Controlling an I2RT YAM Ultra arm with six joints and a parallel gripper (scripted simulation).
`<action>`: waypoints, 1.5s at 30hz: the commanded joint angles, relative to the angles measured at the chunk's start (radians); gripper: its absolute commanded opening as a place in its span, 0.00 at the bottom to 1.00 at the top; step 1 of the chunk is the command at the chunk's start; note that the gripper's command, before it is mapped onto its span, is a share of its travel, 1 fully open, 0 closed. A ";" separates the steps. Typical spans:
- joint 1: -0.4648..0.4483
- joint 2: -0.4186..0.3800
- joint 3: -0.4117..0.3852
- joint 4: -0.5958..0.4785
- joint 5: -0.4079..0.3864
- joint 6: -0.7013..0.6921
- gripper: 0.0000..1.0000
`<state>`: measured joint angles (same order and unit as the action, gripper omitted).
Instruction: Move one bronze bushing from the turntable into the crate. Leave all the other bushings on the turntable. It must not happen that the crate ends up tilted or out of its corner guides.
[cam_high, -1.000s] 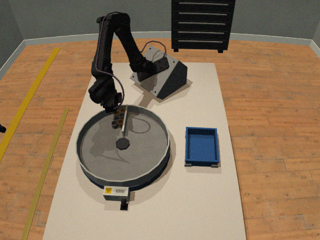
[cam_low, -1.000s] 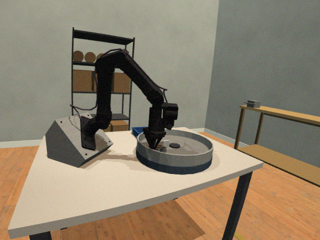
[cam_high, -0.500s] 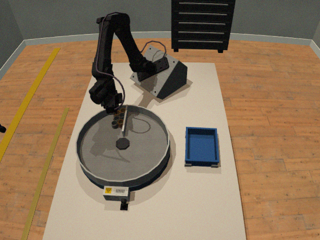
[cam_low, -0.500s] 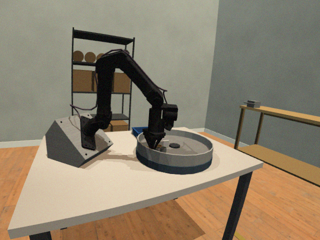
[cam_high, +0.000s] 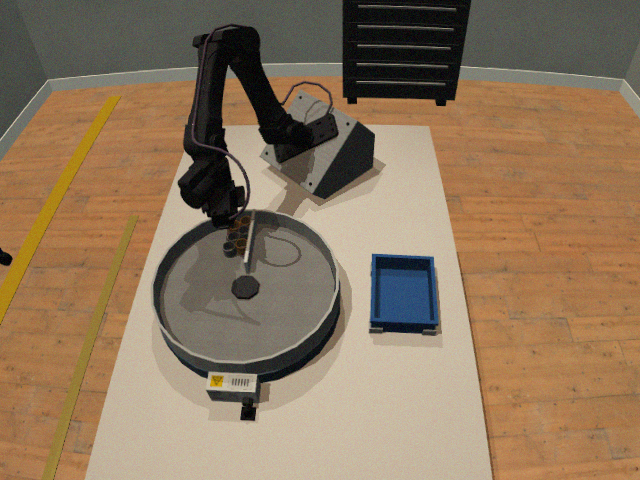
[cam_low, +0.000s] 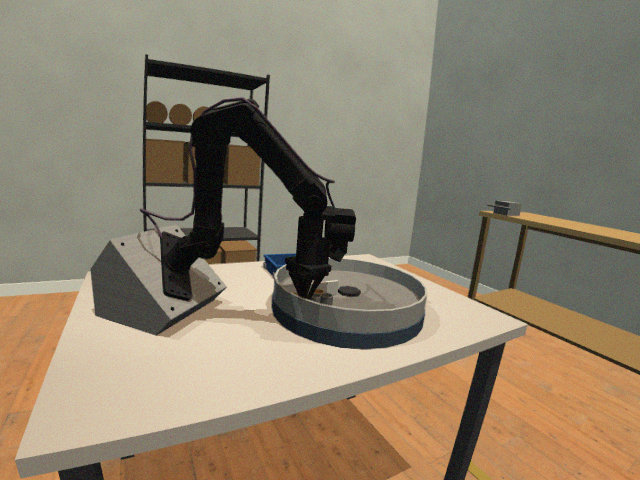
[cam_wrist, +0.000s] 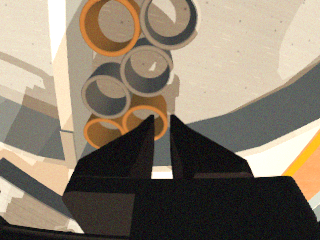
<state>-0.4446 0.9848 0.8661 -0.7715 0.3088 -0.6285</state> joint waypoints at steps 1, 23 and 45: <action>-0.002 -0.011 0.006 0.005 -0.015 -0.009 0.13; -0.006 0.015 -0.022 0.015 -0.018 -0.012 0.13; -0.006 0.015 -0.022 0.015 -0.018 -0.012 0.13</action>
<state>-0.4477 0.9848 0.8661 -0.7631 0.3061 -0.6312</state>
